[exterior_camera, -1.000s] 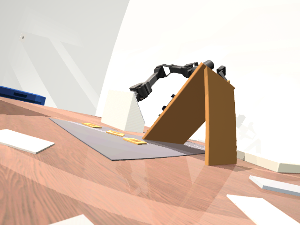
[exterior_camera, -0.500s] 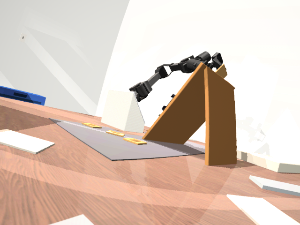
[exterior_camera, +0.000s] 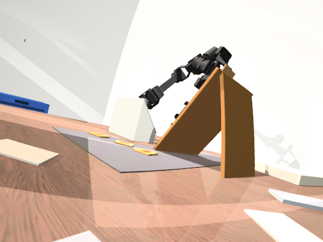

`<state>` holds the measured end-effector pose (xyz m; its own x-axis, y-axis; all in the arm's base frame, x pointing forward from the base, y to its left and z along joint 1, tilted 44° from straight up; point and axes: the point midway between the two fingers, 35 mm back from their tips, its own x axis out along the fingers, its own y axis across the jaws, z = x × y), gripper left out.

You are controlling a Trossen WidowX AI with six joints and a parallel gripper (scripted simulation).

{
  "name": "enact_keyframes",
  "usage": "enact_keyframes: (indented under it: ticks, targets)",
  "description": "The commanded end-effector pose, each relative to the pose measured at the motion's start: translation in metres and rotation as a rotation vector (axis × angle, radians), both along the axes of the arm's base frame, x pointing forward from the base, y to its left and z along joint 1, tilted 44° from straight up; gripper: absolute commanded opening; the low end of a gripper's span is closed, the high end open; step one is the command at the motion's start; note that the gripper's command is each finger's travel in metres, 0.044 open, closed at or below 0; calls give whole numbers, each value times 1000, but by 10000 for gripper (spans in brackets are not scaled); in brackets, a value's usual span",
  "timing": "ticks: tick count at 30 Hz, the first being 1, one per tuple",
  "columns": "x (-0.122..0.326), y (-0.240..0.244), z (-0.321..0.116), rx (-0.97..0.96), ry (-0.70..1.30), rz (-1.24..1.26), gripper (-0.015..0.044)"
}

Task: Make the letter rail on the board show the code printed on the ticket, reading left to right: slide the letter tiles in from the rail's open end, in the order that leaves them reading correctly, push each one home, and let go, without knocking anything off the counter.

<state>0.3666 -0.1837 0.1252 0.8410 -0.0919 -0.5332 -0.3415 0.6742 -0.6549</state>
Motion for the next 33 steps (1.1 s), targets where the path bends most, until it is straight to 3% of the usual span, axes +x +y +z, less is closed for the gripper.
enact_keyframes:
  ticks: [1,33]
  targets:
    - [-10,-11,-25,120,25,-58,0]
    - [-111,-39,-166,1018,100,-532,0]
